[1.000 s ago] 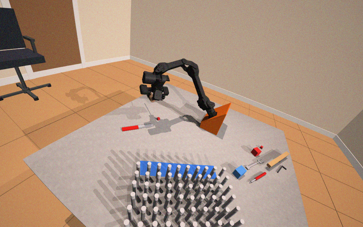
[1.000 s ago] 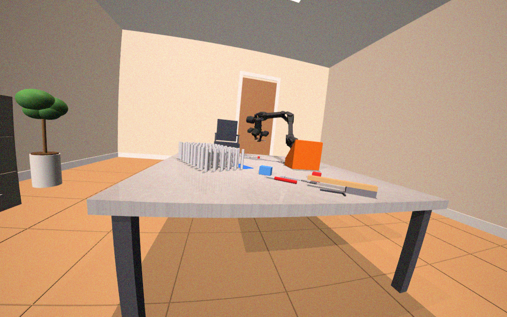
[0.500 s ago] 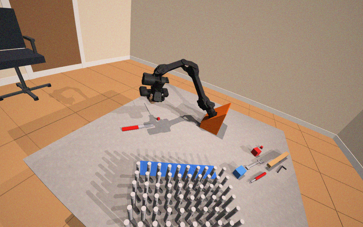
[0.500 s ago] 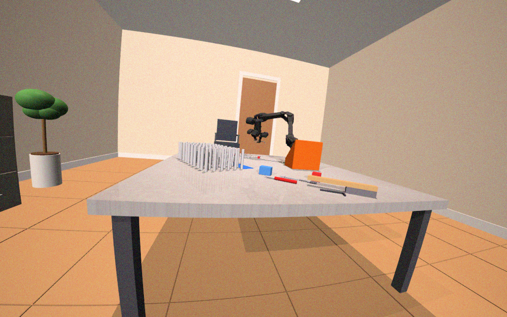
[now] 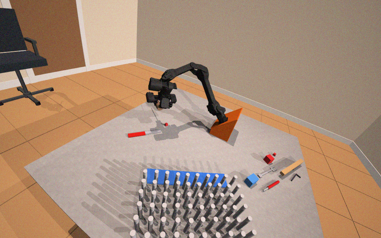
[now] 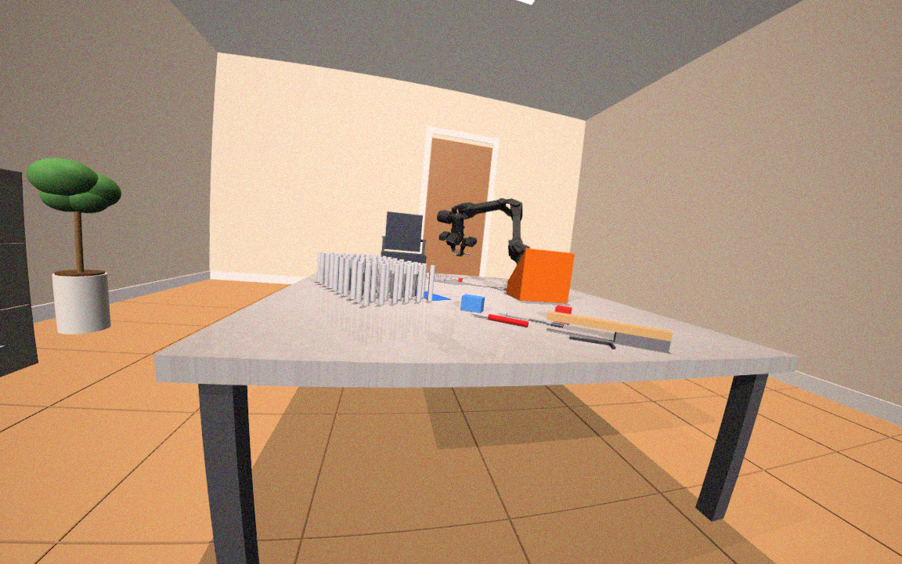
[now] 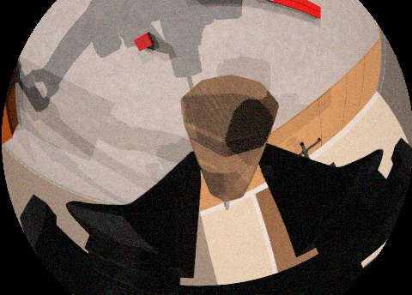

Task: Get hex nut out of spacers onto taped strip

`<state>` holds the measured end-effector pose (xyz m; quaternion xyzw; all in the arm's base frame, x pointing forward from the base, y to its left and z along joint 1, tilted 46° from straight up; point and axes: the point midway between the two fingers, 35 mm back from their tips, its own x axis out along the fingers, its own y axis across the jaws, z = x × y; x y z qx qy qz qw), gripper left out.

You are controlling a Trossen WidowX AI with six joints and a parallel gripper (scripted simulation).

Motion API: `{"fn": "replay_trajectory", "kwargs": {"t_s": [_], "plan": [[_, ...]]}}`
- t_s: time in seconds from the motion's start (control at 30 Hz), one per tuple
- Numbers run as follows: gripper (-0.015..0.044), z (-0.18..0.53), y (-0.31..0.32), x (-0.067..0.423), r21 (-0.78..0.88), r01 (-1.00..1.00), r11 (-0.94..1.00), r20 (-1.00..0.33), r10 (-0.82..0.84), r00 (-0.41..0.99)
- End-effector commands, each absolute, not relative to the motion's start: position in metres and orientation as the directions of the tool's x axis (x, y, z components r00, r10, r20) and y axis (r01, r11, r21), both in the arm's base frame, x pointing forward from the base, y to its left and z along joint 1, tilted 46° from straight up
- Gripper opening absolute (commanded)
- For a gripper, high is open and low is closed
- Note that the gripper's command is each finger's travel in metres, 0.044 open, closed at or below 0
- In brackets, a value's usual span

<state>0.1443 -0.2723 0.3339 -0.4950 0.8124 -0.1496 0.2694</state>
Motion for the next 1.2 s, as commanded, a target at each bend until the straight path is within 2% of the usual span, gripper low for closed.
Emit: {"fn": "replay_trajectory", "kwargs": {"t_s": [0.0,1.17], "plan": [[0.0000,0.332,-0.274,0.145,-0.505,-0.727,0.465,-0.290,-0.885,-0.365],[0.0000,0.315,-0.292,0.145,-0.507,-0.723,0.470,-0.298,-0.882,-0.364]]}}
